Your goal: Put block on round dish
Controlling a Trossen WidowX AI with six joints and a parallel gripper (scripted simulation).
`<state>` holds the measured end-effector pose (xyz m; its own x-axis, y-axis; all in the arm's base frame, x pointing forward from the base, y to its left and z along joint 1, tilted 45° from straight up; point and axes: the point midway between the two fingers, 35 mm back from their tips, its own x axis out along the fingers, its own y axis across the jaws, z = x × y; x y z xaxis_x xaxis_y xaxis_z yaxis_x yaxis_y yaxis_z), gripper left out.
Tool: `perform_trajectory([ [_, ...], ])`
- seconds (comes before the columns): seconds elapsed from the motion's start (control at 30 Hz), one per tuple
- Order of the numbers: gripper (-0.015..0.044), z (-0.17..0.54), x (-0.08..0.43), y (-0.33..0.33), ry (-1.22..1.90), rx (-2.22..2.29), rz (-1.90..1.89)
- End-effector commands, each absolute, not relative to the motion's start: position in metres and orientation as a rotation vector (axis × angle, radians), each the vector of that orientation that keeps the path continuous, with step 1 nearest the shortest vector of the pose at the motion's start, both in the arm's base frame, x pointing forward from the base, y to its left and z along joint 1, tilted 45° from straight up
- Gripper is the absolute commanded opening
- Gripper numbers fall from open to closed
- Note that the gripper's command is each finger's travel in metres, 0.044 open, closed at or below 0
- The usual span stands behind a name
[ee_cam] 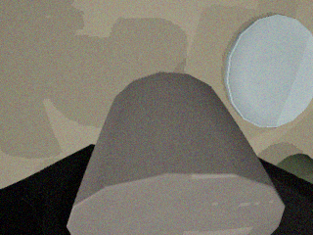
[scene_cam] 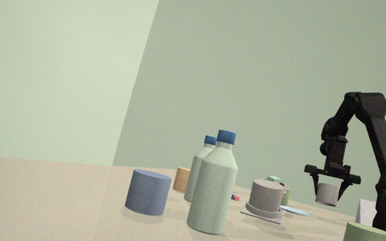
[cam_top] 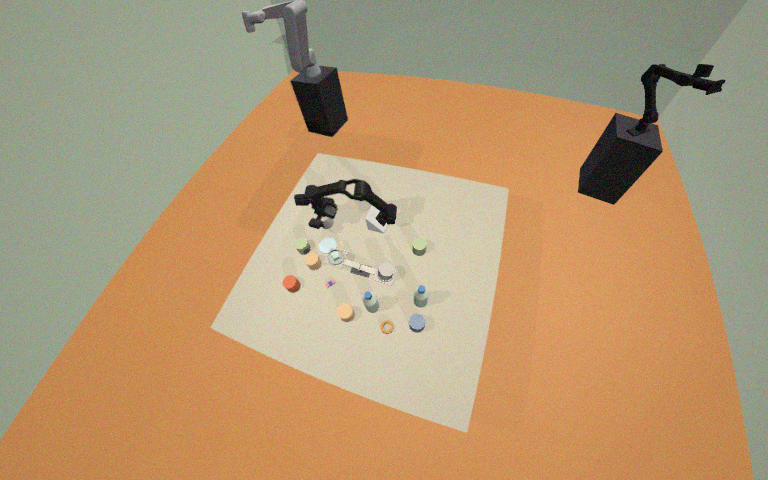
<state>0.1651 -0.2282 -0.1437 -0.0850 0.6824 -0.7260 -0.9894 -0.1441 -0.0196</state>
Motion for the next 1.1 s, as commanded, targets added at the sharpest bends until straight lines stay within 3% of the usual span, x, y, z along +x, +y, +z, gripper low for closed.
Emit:
perform_trajectory([
  [0.0,0.0,-0.151,0.166,-0.222,0.578,-0.721,1.61],
  [0.7,0.0,-0.181,0.162,-0.193,0.577,-0.721,1.61],
  [1.07,0.0289,-0.178,0.162,-0.196,0.575,-0.725,1.616],
])
